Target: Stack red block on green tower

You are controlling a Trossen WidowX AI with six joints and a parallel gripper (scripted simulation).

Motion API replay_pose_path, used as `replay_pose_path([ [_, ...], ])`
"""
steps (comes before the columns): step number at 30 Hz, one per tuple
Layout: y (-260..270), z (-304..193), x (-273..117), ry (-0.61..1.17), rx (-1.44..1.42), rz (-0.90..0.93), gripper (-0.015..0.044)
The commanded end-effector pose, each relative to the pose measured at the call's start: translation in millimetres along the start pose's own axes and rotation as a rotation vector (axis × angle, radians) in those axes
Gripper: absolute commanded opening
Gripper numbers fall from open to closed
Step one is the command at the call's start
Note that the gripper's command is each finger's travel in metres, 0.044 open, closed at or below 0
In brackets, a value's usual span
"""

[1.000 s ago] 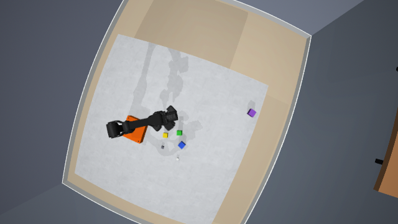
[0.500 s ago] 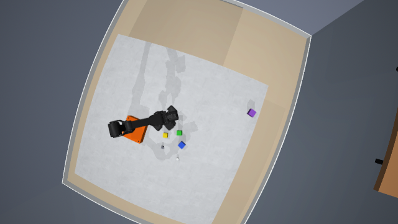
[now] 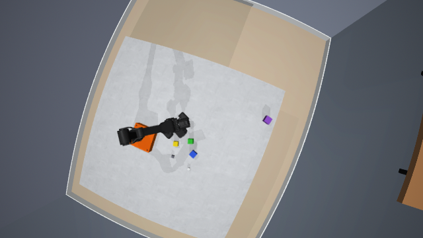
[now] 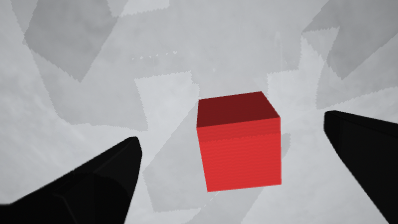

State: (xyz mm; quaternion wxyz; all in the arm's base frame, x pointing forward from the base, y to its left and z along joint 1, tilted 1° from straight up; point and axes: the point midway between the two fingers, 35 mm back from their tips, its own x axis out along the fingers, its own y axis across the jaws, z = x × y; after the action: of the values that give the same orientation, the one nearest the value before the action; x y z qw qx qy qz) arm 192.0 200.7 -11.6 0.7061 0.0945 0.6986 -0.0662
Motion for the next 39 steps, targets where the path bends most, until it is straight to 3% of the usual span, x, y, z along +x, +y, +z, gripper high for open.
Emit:
replay_pose_path([
  [1,-2.7,-1.2,4.1,0.002,0.004,-0.009,0.0440],
  [15,-2.7,-1.3,3.3,0.002,0.004,-0.009,0.0440],
  [27,-2.7,-1.3,3.3,0.002,0.004,-0.009,0.0125],
  [35,-2.7,-1.3,3.3,0.002,0.004,-0.009,0.0072],
  [38,-2.2,-1.1,-2.3,0.002,0.004,-0.009,0.0000],
  [39,-2.0,-1.0,-5.9,0.002,0.004,-0.009,0.0000],
])
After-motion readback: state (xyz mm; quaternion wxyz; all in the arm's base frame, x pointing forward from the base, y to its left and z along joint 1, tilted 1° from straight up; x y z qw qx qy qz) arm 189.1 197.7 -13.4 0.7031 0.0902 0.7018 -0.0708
